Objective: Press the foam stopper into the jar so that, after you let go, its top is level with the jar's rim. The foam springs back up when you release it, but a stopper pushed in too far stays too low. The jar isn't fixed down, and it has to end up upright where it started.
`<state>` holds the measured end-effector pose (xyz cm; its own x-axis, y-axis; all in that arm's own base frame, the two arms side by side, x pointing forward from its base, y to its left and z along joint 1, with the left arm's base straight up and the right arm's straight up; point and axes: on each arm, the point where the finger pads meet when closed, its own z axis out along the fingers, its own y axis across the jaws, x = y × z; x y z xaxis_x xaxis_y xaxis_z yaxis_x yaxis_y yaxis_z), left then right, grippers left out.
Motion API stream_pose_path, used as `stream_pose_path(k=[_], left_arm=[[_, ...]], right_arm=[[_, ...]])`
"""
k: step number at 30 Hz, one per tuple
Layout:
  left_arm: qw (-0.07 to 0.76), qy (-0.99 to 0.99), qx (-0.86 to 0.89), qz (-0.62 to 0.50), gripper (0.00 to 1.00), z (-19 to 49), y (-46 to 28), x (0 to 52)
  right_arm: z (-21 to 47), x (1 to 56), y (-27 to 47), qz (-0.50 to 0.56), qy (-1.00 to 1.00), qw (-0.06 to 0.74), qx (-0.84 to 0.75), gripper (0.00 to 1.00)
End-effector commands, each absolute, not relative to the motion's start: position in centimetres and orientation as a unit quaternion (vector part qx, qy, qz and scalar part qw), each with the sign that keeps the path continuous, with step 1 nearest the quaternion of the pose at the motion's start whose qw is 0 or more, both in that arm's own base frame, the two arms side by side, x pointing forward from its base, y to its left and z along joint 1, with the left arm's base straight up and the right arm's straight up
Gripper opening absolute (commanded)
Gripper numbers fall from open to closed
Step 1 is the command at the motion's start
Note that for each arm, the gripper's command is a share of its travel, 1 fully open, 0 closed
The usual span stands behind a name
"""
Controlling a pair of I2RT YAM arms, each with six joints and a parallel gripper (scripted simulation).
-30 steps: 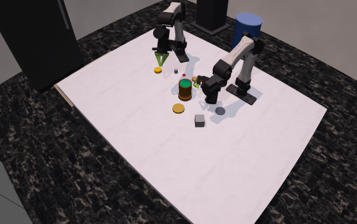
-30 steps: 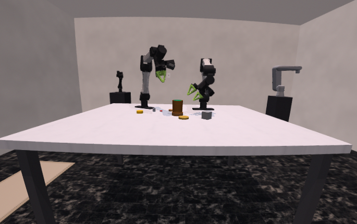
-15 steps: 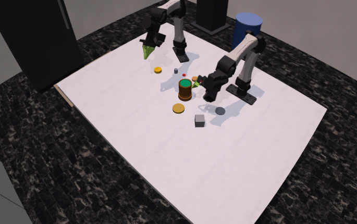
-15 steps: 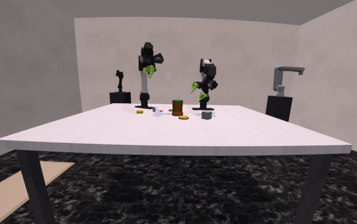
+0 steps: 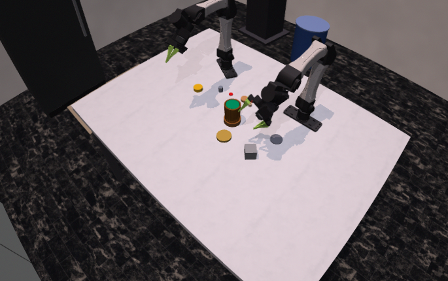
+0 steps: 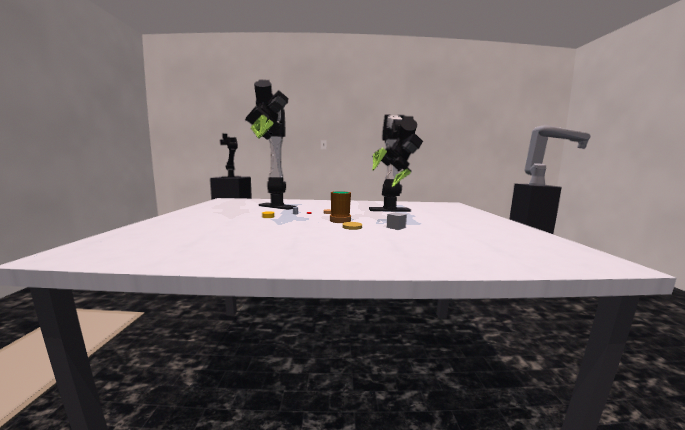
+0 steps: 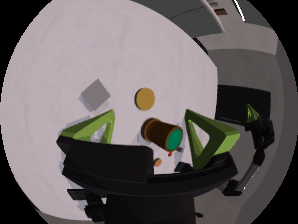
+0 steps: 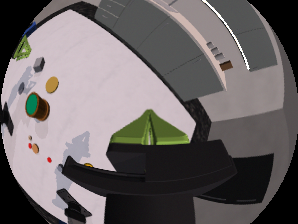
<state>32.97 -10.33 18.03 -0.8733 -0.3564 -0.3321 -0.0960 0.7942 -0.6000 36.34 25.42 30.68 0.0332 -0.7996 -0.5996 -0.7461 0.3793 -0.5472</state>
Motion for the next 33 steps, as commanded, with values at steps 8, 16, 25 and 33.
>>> stream_pose_path(k=[8, 16, 25, 33], left_arm=[[0.408, 0.883, -0.053, -0.225, 0.98, 22.9, -7.2, 36.9], [0.492, 0.851, -0.028, -0.183, 0.98, 26.9, -5.7, 38.3], [0.598, 0.795, -0.005, -0.102, 0.98, 31.9, -3.1, 39.1], [0.666, 0.744, 0.002, -0.046, 0.98, 36.6, -1.3, 38.8]], right_arm=[[34.9, 39.3, 18.6, -0.018, 0.740, 0.556, -0.377, 0.00], [36.4, 40.0, 14.5, -0.015, 0.751, 0.594, -0.289, 0.00], [38.7, 39.9, 8.3, -0.003, 0.741, 0.653, -0.156, 0.00], [40.0, 39.1, 4.2, 0.003, 0.722, 0.688, -0.072, 0.00]])
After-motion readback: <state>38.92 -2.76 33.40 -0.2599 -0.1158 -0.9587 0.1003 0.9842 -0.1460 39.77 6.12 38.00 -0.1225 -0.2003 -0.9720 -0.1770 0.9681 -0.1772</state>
